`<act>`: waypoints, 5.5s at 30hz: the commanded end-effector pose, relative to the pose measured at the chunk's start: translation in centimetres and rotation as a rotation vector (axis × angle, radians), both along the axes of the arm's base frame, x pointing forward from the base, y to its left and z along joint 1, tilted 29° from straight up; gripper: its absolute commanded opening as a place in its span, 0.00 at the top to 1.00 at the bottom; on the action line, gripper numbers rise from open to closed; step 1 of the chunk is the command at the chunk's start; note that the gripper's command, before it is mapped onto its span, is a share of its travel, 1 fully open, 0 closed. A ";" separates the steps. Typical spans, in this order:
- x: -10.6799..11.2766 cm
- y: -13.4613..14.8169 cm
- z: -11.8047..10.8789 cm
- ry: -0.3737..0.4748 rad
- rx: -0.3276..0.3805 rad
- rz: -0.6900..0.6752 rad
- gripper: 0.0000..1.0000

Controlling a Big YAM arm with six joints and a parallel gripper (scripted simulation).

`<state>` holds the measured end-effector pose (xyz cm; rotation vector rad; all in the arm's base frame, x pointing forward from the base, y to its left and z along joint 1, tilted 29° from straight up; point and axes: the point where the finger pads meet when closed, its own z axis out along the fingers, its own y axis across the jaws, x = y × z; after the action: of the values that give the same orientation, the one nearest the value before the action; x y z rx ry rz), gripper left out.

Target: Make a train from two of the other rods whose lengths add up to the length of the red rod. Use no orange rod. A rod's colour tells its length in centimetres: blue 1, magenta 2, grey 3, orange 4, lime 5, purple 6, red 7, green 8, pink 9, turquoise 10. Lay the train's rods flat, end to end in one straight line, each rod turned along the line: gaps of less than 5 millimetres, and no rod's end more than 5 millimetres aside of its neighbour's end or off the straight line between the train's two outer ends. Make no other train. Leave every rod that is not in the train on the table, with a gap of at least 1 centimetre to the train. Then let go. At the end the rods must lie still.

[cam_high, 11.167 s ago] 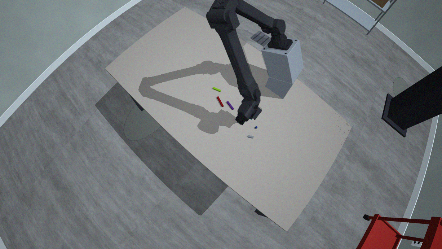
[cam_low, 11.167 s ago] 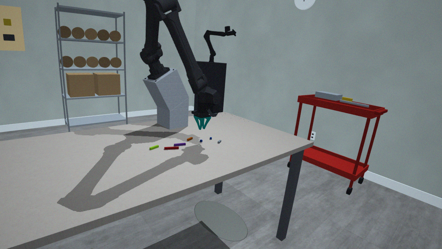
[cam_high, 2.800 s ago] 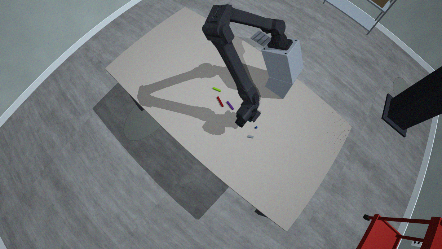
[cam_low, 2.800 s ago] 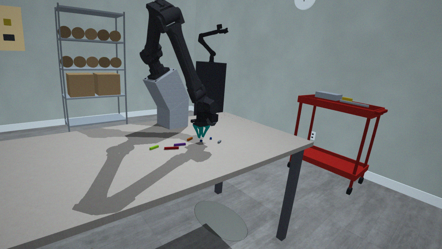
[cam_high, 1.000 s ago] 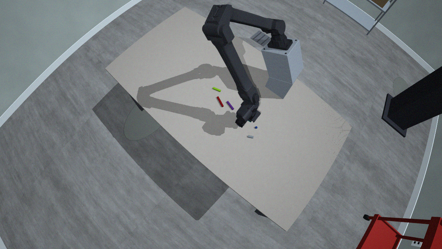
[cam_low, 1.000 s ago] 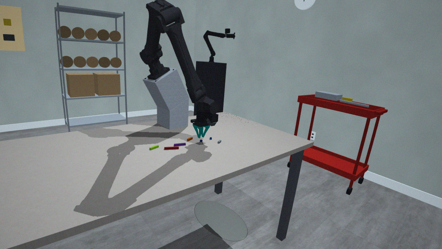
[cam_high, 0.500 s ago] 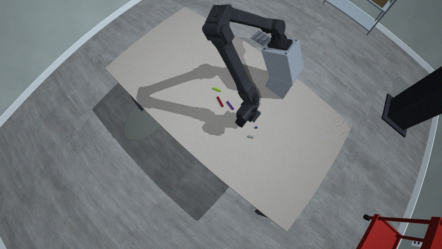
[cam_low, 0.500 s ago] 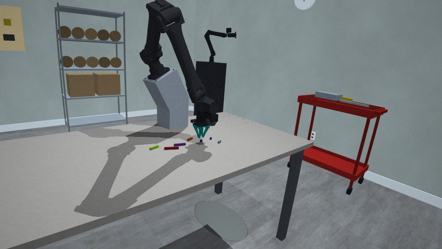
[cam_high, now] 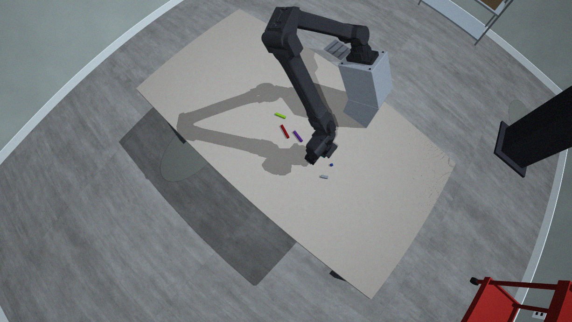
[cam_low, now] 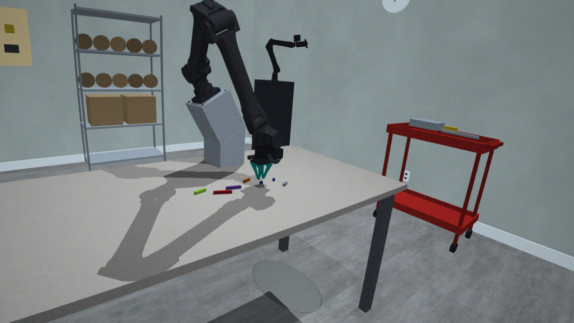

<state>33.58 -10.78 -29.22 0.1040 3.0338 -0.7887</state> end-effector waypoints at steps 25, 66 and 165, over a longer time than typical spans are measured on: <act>-0.4 -1.0 -2.1 0.005 -0.002 -0.001 0.76; -0.4 -1.0 -2.1 0.005 -0.002 -0.001 0.95; 4.3 -2.2 11.3 -0.030 0.009 -0.021 0.95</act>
<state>34.00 -9.20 -21.15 0.1165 3.0572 -0.7902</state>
